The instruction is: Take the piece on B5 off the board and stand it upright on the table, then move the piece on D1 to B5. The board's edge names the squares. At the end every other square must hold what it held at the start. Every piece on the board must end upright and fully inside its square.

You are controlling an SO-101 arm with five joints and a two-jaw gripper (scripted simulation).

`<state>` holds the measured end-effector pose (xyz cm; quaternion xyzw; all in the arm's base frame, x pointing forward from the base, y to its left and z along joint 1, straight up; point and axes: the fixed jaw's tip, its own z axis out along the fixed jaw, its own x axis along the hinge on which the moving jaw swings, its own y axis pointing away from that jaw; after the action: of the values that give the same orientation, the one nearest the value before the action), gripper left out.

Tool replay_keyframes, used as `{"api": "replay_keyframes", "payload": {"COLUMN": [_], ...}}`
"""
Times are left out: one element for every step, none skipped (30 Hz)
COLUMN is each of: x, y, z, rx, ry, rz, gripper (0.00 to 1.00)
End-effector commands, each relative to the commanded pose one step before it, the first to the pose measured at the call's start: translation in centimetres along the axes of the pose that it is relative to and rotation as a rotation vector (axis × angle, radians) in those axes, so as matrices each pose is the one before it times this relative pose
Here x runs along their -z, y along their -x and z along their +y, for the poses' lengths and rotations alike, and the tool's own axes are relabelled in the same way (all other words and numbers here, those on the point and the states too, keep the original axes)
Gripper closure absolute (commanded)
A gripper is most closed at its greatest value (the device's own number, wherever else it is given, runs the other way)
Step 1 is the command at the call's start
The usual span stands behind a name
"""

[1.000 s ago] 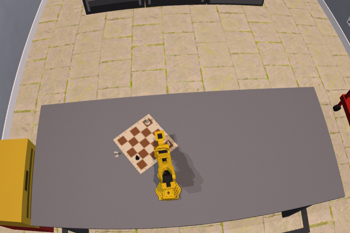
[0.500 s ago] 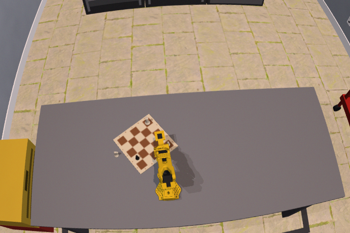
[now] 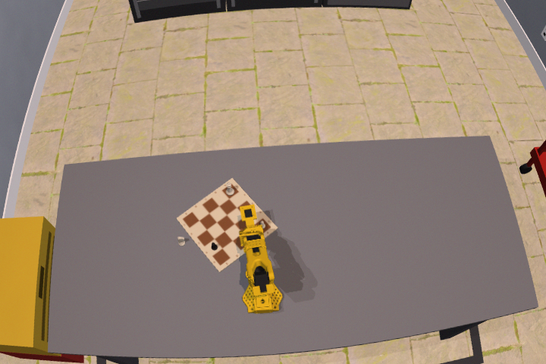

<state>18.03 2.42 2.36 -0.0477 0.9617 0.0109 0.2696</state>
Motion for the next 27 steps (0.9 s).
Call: {"api": "replay_keyframes", "payload": {"x": [0.0075, -0.011, -0.0076, -0.0037, -0.0006, 0.0, 0.0, 0.0, 0.0, 0.0, -0.0002, -0.0014, -0.0029, -0.0044, -0.0051, -0.0052, -0.0044, -0.0031, -0.0014, -0.0003, 0.0, 0.0, 0.0, 0.0, 0.0, 0.0004, 0.0029], "y": [-0.545, -0.086, -0.058, -0.028, -0.005, 0.0, 0.0, 0.0, 0.0, 0.0, 0.001, 0.004, 0.01, 0.014, 0.017, 0.017, 0.014, 0.01, 0.005, 0.001, 0.0, 0.0, 0.0, 0.0, 0.0, 0.0, 0.002], "z": [0.12, -0.015, -0.01, -0.005, -0.001, 0.0, 0.0, 0.0, 0.0, 0.0, -0.001, -0.006, -0.012, -0.017, -0.021, -0.021, -0.017, -0.012, -0.006, -0.001, 0.0, 0.0, 0.0, 0.0, 0.0, 0.0, 0.0], "rx": [-0.00234, -0.00072, -0.00049, -0.00023, -0.00004, 0.0, 0.0, 0.0, 0.0, 0.0, -0.00005, -0.00027, -0.00058, -0.00085, -0.001, -0.001, -0.00085, -0.00058, -0.00027, -0.00005, 0.0, 0.0, 0.0, 0.0, 0.0, 0.0, 0.0], "ry": [0.00389, -0.00044, -0.0003, -0.00014, -0.00002, 0.0, 0.0, 0.0, 0.0, 0.0, -0.00003, -0.00016, -0.00035, -0.00051, -0.0006, -0.0006, -0.00051, -0.00035, -0.00016, -0.00003, 0.0, 0.0, 0.0, 0.0, 0.0, 0.0, 0.0], "rz": [0.00449, 0.00008, 0.00005, 0.00003, 0.0, 0.0, 0.0, 0.00001, -0.00001, 0.00001, -0.00001, 0.0, -0.00001, -0.00001, -0.00002, -0.00001, -0.00002, 0.0, -0.00001, 0.00001, -0.00001, 0.00001, 0.0, 0.0, -0.00001, 0.00001, -0.00001], "gripper": [0.91, 0.91, 0.91, 0.91, 0.91, 0.91, 0.91, 0.91, 0.91, 0.91, 0.91, 0.91, 0.91, 0.91, 0.91, 0.91, 0.91, 0.91, 0.91, 0.91, 0.91, 0.91, 0.91, 0.91, 0.91, 0.91, 0.91]}}
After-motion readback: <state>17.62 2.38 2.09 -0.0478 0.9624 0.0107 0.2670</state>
